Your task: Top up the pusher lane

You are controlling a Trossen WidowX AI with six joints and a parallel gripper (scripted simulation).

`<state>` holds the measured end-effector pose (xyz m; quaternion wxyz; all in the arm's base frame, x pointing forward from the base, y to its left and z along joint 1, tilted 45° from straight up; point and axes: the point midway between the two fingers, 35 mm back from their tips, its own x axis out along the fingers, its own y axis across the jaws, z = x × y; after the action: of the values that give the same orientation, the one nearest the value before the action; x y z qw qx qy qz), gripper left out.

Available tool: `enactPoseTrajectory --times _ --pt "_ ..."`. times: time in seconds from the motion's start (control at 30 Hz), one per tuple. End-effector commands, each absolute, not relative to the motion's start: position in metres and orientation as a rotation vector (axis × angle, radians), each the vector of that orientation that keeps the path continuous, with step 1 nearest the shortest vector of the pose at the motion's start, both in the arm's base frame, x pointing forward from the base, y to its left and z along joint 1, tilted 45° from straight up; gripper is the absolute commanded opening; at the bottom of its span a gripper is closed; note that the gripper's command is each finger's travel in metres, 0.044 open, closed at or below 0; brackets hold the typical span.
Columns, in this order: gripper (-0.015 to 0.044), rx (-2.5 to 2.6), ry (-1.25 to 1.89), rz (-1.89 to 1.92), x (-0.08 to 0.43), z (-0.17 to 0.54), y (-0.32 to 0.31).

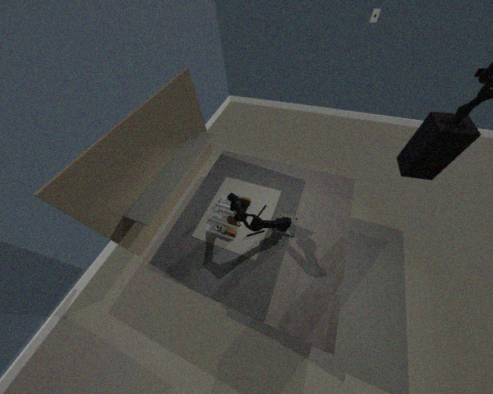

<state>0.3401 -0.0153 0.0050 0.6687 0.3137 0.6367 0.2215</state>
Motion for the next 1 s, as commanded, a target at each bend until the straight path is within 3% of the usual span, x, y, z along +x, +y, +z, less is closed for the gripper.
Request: enactPoseTrajectory --times 0.0,0.3,0.97 --pt "0.0053 0.707 1.436 0.502 0.34 0.005 -0.015" --pt "0.0272 0.707 1.436 0.502 0.34 0.005 -0.015" --pt "0.0272 0.706 1.437 0.501 0.321 0.02 -0.029"
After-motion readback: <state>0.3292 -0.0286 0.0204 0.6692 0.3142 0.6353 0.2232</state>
